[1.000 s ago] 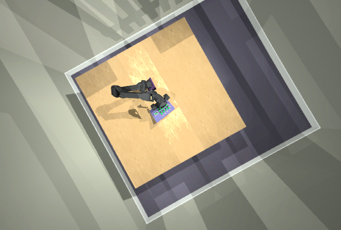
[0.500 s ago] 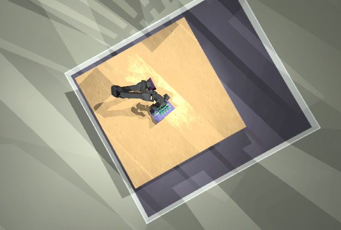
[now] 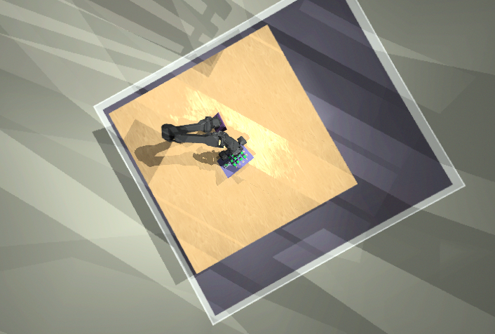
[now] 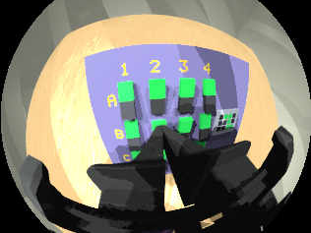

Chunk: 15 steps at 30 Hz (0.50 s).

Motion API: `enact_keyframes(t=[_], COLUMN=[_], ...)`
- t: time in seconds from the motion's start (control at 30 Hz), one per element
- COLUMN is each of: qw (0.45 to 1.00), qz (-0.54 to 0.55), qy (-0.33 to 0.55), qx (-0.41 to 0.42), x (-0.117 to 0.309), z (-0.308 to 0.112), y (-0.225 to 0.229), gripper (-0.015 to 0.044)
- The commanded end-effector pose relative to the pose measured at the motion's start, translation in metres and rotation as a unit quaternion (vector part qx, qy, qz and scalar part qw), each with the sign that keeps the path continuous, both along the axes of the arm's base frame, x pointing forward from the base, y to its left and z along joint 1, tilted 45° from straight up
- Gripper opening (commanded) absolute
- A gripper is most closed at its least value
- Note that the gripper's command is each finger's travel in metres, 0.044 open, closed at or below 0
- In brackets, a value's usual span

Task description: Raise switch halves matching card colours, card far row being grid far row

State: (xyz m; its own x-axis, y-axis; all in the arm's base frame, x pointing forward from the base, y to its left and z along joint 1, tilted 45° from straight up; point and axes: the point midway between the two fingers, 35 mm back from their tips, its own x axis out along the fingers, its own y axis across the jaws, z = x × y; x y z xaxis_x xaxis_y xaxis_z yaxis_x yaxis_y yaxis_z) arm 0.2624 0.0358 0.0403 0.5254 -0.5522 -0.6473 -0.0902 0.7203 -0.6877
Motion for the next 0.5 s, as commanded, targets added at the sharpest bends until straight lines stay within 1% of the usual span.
enact_keyframes(t=[0.0,0.47], qw=[1.0,1.0], qz=[0.001,0.001], qy=[0.003,0.003], qx=[0.0,0.0], x=[0.0001,0.0011], z=[-0.0013,-0.0025], y=[-0.0005,-0.0015], gripper=[0.0,0.0])
